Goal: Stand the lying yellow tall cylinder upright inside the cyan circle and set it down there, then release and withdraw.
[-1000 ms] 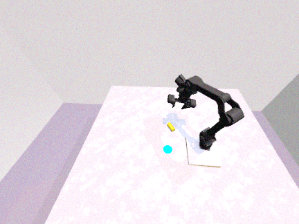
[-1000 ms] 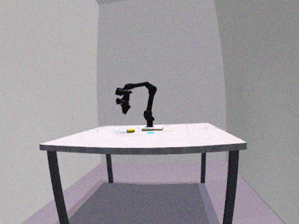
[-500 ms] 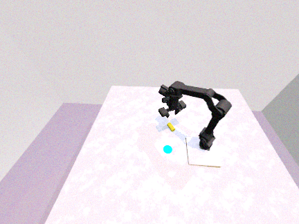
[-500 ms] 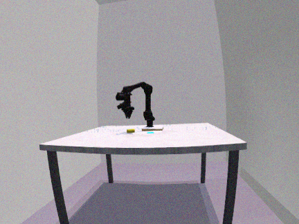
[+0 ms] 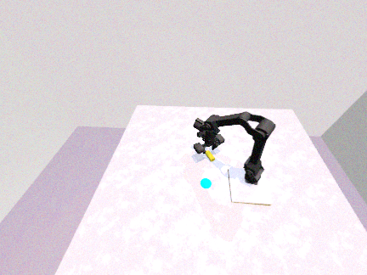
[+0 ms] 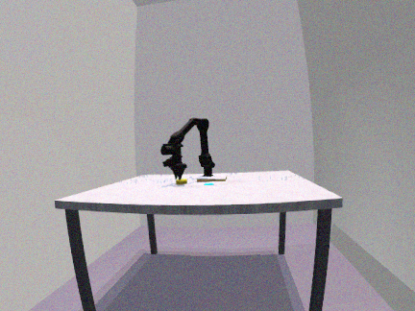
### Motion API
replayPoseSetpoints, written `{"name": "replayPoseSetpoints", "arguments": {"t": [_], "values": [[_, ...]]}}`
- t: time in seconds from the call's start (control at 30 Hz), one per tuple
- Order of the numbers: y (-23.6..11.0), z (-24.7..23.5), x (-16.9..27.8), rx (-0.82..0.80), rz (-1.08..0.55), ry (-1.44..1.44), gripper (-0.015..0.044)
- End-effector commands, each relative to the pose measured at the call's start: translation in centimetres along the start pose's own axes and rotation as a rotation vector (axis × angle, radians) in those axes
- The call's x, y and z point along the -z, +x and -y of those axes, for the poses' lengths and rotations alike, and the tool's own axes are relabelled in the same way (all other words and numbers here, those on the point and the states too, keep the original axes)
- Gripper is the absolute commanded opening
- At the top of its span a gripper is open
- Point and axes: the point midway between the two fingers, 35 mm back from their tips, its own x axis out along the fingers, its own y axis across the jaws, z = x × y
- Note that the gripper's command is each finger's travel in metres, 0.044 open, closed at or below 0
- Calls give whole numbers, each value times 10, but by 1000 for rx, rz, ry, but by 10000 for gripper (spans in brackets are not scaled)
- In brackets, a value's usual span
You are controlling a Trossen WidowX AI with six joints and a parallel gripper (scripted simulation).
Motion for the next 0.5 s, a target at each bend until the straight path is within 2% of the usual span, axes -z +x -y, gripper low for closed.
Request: {"name": "replayPoseSetpoints", "arguments": {"t": [0.0, 0.07, 0.33, 0.47], "values": [[18, 1, 3, 3, 2, 2, 309], [18, 1, 3, 3, 2, 2, 309], [18, 1, 3, 3, 2, 2, 105], [18, 1, 3, 3, 2, 2, 105]]}}
